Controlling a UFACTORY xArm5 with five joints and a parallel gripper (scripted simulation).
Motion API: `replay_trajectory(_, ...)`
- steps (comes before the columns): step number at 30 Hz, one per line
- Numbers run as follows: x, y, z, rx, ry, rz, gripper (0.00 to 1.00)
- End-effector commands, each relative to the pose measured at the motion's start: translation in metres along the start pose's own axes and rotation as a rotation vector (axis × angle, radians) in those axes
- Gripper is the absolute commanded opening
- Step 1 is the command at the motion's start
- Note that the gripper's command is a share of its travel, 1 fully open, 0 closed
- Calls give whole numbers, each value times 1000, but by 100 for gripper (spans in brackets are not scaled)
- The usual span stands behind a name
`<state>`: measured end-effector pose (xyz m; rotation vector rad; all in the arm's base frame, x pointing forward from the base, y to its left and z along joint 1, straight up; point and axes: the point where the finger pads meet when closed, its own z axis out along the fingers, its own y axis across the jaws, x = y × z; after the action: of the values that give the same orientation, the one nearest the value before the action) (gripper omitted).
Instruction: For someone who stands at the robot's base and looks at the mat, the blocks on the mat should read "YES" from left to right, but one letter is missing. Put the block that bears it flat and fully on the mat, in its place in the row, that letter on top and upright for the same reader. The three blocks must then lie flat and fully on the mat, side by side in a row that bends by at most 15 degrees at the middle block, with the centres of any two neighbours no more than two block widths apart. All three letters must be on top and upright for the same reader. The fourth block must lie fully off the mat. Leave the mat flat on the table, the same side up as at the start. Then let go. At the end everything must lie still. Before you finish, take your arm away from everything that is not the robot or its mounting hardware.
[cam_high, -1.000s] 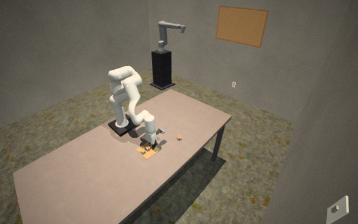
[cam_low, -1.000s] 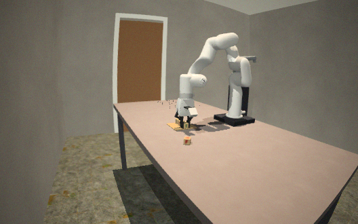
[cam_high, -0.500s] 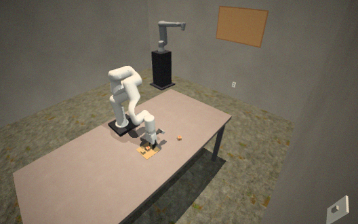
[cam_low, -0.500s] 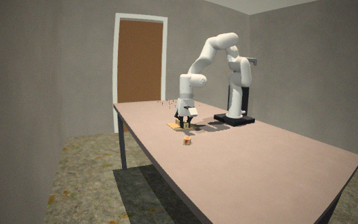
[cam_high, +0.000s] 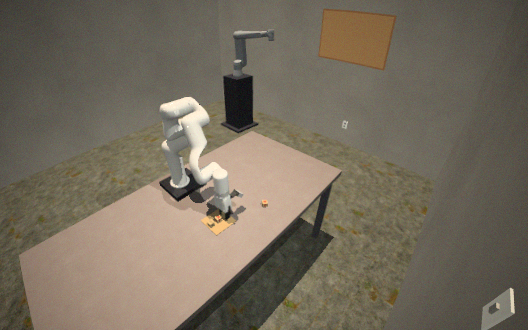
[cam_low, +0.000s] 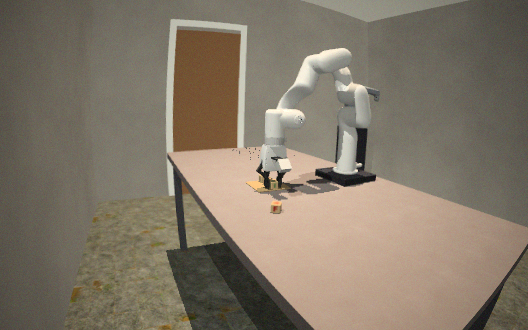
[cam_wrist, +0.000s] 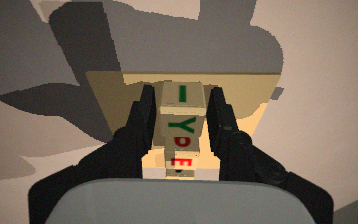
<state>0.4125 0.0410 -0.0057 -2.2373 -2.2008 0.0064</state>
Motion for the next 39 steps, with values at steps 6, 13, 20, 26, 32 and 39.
replay_trajectory(6,0,1,-4,-3,0,0,47)
replay_trajectory(13,0,1,-20,-3,0,0,47)
replay_trajectory(20,0,1,-57,-3,0,0,47)
replay_trajectory(26,0,1,-83,-3,0,0,47)
replay_trajectory(32,0,1,-90,-3,0,0,47)
replay_trajectory(39,0,1,-90,-3,0,0,100)
